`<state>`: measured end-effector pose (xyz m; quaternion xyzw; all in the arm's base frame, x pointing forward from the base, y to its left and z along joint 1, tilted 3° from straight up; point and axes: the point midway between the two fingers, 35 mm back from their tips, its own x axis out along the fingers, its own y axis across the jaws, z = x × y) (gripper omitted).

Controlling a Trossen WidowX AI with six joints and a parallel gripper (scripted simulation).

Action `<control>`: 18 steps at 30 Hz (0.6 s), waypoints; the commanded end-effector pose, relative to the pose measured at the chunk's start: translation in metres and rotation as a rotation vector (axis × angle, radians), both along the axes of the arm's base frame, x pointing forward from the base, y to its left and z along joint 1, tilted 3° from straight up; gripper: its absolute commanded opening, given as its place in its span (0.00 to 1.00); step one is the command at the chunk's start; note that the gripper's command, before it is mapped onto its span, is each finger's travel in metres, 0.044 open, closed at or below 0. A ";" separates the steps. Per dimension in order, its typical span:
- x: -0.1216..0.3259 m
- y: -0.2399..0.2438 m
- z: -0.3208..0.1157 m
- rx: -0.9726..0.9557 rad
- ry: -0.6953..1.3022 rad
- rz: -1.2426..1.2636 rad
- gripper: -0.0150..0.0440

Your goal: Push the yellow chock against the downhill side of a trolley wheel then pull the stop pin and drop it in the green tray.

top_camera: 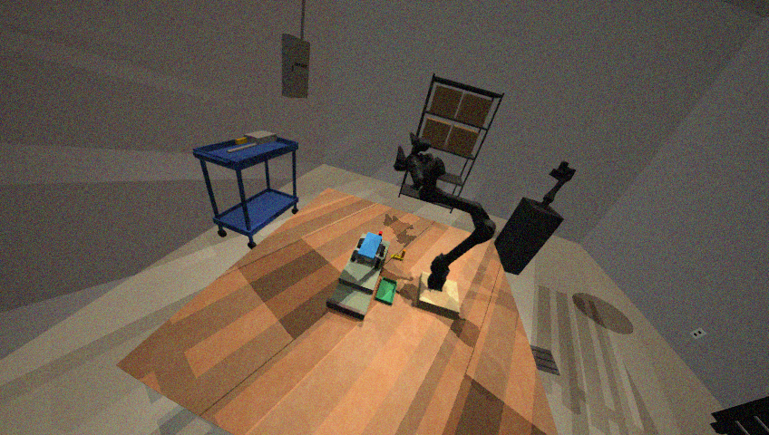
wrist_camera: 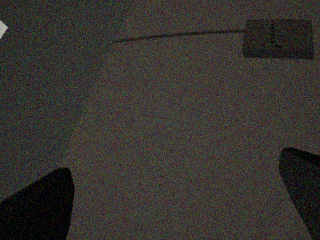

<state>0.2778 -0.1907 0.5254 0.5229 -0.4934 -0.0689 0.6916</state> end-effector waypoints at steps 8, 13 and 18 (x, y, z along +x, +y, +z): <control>0.021 -0.016 -0.036 -0.107 0.383 -0.178 0.58; 0.034 -0.027 -0.067 -0.210 0.680 -0.280 0.58; 0.042 -0.036 -0.100 -0.331 0.975 -0.351 0.58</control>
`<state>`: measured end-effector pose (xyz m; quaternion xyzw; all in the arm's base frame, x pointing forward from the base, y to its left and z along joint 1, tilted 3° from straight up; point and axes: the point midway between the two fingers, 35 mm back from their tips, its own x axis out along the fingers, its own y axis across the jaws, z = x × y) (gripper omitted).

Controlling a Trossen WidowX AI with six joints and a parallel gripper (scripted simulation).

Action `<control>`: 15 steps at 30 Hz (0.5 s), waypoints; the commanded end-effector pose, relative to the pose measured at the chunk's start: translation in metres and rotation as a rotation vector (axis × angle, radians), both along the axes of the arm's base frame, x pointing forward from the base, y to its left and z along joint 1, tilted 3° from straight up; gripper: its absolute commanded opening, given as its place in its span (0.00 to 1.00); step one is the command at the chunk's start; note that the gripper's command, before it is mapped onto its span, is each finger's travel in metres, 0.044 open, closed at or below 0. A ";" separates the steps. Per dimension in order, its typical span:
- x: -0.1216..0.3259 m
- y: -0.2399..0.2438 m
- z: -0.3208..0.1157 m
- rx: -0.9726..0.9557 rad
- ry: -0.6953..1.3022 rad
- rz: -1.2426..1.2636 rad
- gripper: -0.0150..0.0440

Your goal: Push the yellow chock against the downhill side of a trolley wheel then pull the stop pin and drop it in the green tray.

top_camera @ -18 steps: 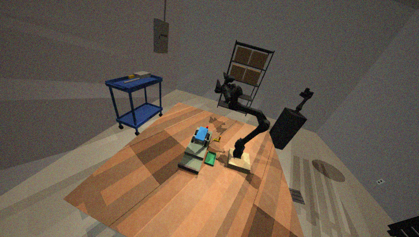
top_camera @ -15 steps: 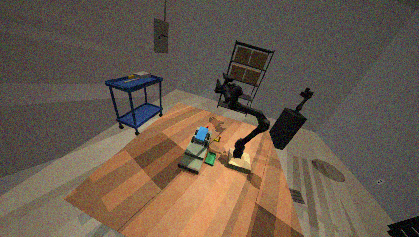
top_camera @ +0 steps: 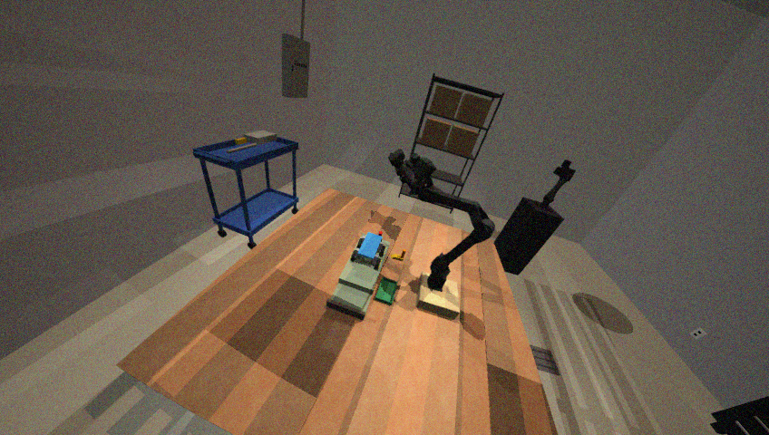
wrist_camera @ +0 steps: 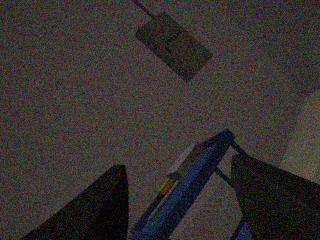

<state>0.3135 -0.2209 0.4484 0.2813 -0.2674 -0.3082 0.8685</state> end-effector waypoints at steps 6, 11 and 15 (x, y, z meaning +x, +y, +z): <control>0.010 -0.015 -0.064 -0.180 0.546 -0.068 0.58; 0.009 -0.019 -0.099 -0.292 0.843 -0.057 0.58; 0.005 -0.021 -0.127 -0.387 1.072 -0.020 0.58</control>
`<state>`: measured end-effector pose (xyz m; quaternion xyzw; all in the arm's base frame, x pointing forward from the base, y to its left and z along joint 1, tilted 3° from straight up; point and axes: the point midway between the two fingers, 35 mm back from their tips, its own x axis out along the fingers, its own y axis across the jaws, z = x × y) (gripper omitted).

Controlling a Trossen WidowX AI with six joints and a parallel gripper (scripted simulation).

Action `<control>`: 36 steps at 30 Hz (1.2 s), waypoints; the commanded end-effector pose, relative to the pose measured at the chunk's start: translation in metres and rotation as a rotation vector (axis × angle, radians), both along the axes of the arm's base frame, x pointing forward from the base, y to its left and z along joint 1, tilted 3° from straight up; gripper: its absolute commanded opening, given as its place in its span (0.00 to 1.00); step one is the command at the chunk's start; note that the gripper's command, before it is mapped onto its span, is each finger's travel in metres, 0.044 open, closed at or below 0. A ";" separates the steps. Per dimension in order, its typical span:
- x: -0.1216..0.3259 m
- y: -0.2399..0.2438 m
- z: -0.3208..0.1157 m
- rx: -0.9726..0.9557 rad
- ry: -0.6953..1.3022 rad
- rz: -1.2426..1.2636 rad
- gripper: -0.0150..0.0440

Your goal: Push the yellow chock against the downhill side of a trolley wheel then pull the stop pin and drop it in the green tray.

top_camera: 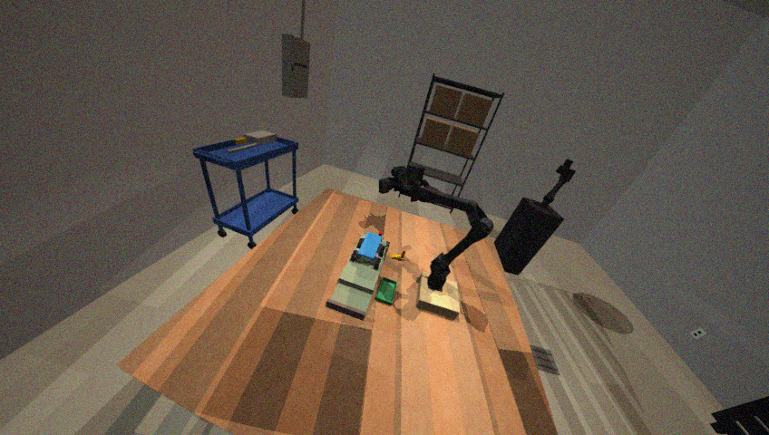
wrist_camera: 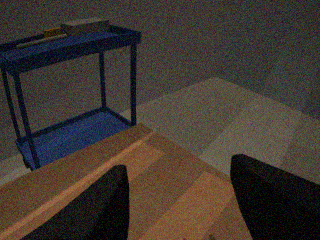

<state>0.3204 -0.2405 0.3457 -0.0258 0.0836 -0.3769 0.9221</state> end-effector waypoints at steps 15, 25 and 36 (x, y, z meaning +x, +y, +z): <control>-0.039 0.008 -0.121 -0.274 0.994 0.360 0.58; -0.077 0.029 -0.172 -0.405 1.410 0.760 0.58; -0.126 0.063 -0.208 -0.536 1.649 1.320 0.58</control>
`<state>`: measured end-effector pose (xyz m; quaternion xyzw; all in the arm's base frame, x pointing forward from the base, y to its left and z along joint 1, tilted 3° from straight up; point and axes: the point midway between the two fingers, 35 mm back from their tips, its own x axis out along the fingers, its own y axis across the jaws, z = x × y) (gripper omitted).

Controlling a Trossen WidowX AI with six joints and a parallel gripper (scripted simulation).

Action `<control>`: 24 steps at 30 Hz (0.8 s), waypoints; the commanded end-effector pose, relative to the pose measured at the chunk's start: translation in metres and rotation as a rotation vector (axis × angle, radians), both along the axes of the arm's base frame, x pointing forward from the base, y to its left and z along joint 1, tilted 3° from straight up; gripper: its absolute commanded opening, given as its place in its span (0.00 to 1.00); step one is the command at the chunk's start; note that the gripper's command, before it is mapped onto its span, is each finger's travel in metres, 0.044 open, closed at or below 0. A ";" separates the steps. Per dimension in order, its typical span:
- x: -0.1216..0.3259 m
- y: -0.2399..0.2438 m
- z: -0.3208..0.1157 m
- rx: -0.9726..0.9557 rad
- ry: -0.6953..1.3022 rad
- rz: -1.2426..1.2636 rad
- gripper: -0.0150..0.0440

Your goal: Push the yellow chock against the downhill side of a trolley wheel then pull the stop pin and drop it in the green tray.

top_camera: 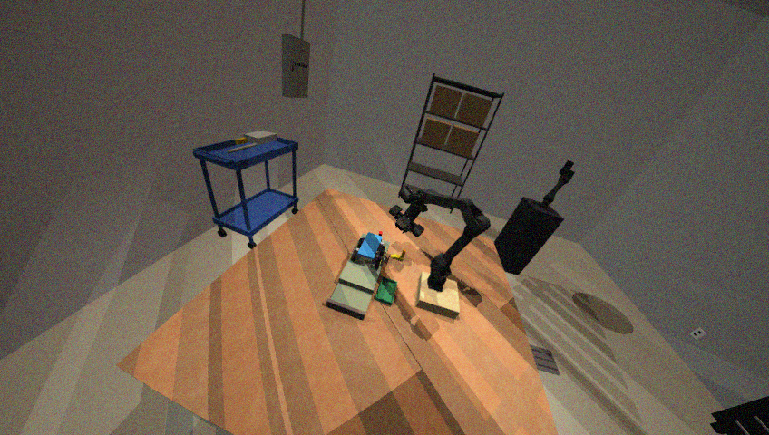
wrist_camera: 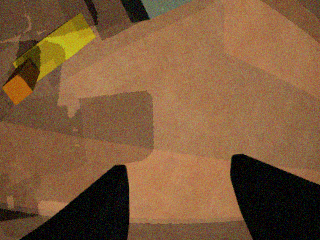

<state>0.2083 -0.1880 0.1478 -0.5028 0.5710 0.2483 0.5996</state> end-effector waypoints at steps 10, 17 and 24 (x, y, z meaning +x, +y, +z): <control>-0.046 0.035 -0.023 0.159 0.279 0.447 0.58; -0.046 0.034 -0.029 0.159 0.279 0.447 0.58; -0.045 0.032 -0.052 0.159 0.279 0.447 0.58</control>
